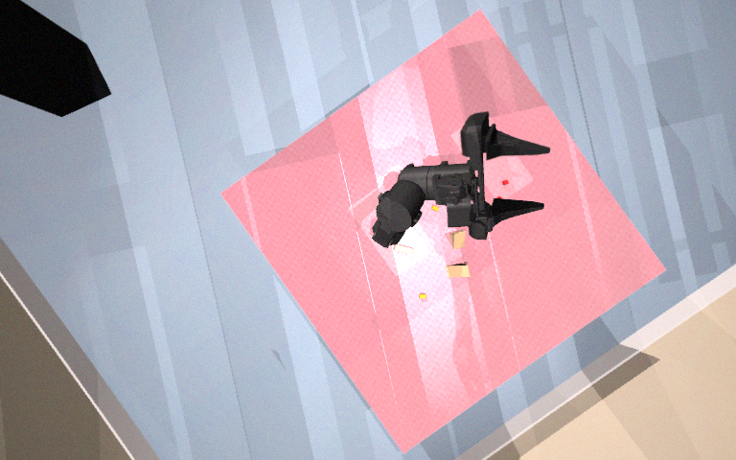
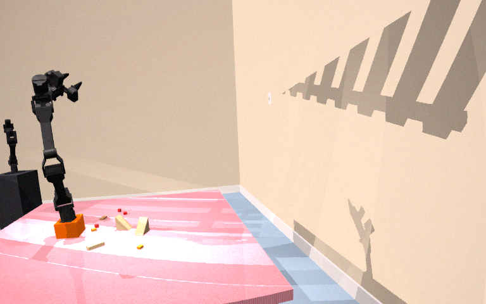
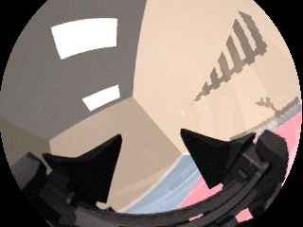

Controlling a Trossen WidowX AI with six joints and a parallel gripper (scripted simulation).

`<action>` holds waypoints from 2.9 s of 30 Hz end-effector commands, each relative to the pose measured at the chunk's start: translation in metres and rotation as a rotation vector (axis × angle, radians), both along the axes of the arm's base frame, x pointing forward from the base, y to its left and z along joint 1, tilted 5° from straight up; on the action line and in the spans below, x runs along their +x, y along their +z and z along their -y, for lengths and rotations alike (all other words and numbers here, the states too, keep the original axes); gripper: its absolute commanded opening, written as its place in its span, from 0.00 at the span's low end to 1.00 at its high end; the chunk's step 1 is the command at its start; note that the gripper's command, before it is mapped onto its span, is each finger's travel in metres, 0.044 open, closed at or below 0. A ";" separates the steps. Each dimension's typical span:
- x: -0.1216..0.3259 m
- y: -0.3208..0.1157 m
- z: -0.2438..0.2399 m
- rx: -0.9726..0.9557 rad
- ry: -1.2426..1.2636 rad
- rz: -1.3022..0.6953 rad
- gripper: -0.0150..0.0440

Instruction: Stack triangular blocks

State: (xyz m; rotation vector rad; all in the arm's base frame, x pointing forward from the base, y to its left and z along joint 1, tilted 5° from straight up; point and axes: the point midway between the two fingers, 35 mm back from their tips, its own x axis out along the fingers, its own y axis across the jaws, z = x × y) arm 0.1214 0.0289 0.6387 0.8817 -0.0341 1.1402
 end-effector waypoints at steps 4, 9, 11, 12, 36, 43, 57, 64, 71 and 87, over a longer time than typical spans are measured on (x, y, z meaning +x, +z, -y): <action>-0.010 -0.001 -0.014 -0.056 -0.043 0.049 1.00; -0.035 -0.013 -0.068 -0.269 -0.186 0.205 1.00; -0.041 -0.020 -0.093 -0.360 -0.236 0.272 1.00; -0.044 -0.023 -0.105 -0.406 -0.257 0.309 1.00; 0.048 -0.175 -0.284 -1.295 -0.410 0.582 1.00; 0.123 -0.260 -0.291 -1.668 -0.362 0.530 1.00; 0.229 -0.424 -0.225 -2.244 -0.028 0.245 1.00; 0.260 -0.519 -0.149 -2.434 0.315 -0.054 1.00; 0.263 -0.588 -0.075 -2.495 0.714 -0.287 1.00; 0.262 -0.613 -0.054 -2.495 0.799 -0.318 1.00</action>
